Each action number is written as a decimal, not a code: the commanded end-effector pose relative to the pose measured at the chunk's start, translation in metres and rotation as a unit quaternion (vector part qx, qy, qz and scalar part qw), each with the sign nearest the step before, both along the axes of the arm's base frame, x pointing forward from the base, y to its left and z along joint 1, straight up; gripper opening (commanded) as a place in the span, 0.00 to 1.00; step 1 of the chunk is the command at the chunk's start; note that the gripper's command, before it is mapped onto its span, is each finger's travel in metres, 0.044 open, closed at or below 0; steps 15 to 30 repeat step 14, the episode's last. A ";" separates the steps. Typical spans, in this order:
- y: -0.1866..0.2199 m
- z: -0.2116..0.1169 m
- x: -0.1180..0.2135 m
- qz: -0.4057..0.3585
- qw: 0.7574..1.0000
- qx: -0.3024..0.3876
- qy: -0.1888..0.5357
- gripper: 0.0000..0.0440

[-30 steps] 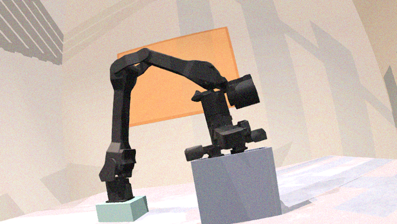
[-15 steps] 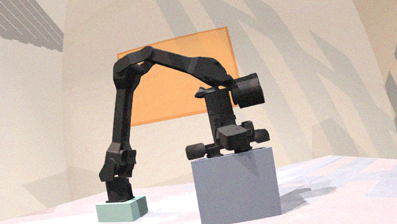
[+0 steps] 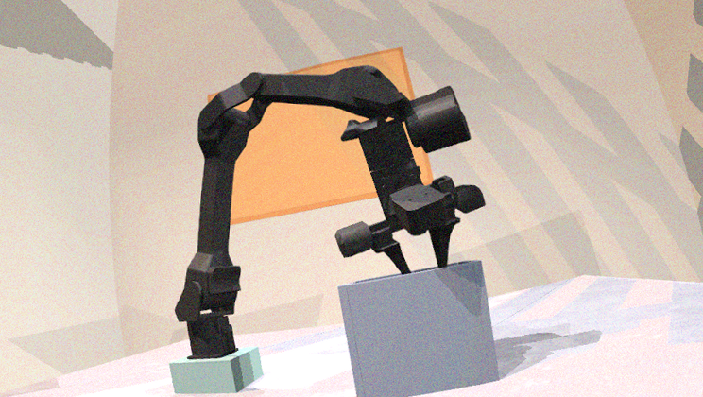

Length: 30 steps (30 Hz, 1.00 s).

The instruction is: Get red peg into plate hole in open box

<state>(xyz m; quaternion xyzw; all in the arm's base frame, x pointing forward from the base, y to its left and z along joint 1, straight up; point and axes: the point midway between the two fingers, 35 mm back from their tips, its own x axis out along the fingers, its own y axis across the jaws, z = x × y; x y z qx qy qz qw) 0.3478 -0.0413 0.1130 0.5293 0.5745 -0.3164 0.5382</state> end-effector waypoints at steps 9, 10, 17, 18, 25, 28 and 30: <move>-0.006 0.031 0.012 -0.001 0.998 0.048 -0.038 0.52; -0.007 0.033 0.013 -0.001 0.998 0.050 -0.041 0.54; -0.010 0.042 0.018 0.001 0.997 0.061 -0.054 0.57; -0.010 0.042 0.018 0.001 0.997 0.061 -0.054 0.57; -0.010 0.042 0.018 0.001 0.997 0.061 -0.054 0.57; -0.010 0.042 0.018 0.001 0.997 0.061 -0.054 0.57; -0.010 0.042 0.018 0.001 0.997 0.061 -0.054 0.57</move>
